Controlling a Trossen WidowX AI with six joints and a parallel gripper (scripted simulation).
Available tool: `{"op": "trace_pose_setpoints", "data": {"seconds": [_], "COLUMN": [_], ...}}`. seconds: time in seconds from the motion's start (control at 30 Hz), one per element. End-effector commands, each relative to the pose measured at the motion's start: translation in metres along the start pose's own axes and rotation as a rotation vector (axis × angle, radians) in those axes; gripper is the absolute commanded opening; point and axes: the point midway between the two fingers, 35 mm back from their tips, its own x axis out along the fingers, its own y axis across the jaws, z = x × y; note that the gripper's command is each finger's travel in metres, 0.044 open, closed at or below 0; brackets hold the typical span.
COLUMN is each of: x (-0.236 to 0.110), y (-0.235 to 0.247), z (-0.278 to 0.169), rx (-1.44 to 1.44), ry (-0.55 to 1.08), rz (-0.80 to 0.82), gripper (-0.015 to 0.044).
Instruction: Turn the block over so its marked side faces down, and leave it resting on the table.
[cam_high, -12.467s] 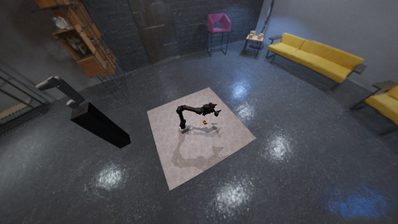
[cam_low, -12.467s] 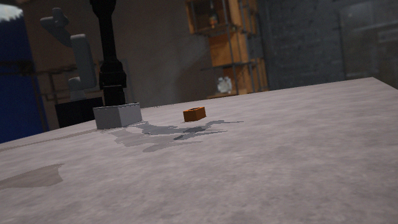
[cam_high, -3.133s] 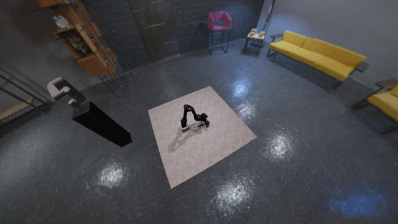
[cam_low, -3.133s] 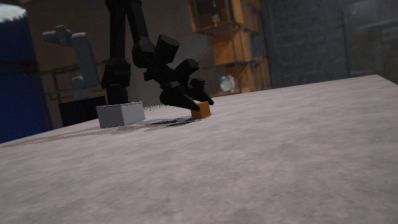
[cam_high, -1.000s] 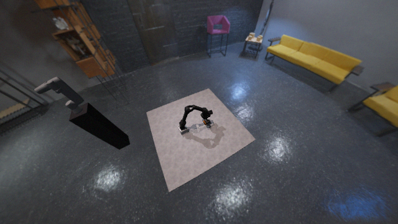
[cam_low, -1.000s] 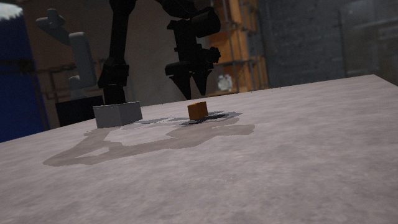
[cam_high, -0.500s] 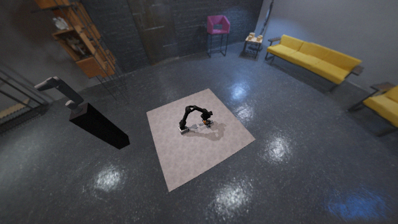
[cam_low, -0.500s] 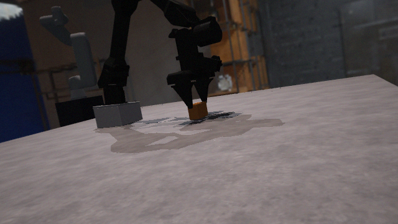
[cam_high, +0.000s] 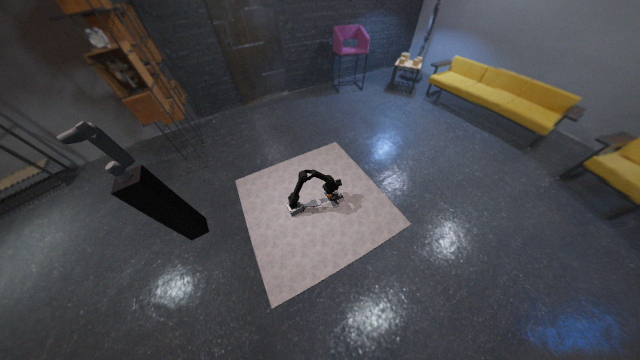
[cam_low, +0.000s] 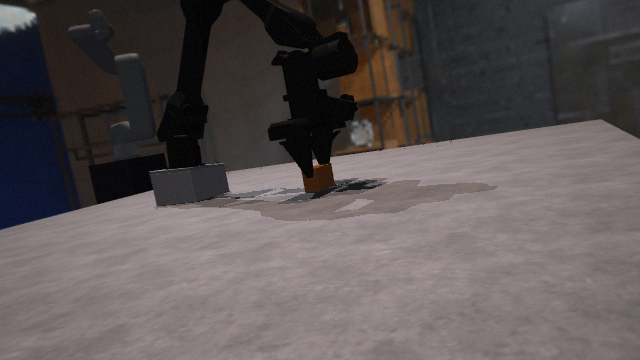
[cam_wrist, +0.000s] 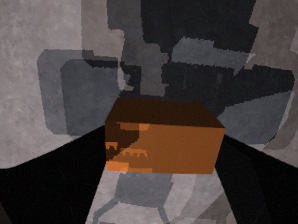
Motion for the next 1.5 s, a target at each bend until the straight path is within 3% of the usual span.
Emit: {"op": "trace_pose_setpoints", "data": {"seconds": [0.0,0.43,0.63,0.83,1.47], "x": [0.002,0.002,-0.027,-0.028,-0.015], "y": [0.0,0.0,0.0,0.0,-0.002], "z": [0.0,0.0,0.0,0.0,0.002], "rx": [0.003,0.003,0.003,0.004,0.014], "ry": [0.004,0.004,0.003,-0.007,-0.306], "rz": [-0.001,-0.001,-0.001,-0.001,0.001], "gripper": [0.0229,0.0142,0.0,0.0,0.0]}}
